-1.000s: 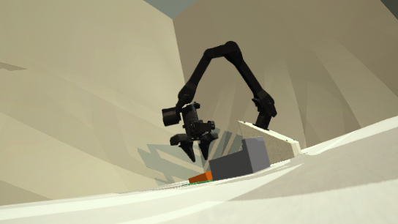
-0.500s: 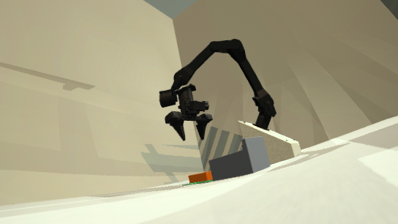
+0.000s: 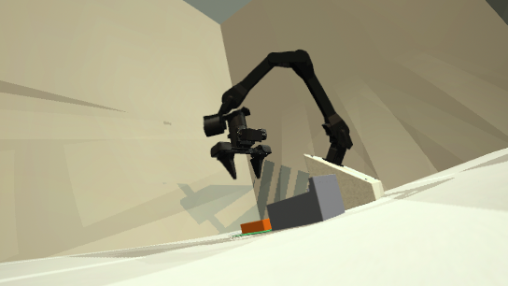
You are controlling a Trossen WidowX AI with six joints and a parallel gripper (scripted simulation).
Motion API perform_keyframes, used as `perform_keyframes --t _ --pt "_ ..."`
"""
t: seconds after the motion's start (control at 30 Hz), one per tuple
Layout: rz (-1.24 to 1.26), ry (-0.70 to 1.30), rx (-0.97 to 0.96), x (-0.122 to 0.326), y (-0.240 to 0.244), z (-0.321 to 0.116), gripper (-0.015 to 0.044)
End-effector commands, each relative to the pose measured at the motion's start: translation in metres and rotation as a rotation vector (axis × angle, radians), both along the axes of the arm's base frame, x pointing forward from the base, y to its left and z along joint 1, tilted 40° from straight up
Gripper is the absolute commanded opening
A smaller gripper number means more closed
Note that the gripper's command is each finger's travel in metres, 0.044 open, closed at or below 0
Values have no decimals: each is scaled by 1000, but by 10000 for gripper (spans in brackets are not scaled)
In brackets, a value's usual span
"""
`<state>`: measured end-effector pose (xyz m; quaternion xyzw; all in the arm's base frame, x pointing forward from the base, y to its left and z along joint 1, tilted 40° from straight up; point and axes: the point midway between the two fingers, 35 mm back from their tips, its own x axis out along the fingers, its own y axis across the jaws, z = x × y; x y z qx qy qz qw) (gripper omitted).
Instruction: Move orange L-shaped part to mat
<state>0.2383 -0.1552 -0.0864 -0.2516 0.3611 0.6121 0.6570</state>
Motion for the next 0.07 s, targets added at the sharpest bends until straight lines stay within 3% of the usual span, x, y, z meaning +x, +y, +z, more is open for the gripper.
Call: perform_keyframes --t 0.0,0.03 --pt "-3 2 0 0 0 0 400" --pt "-3 2 0 0 0 0 400"
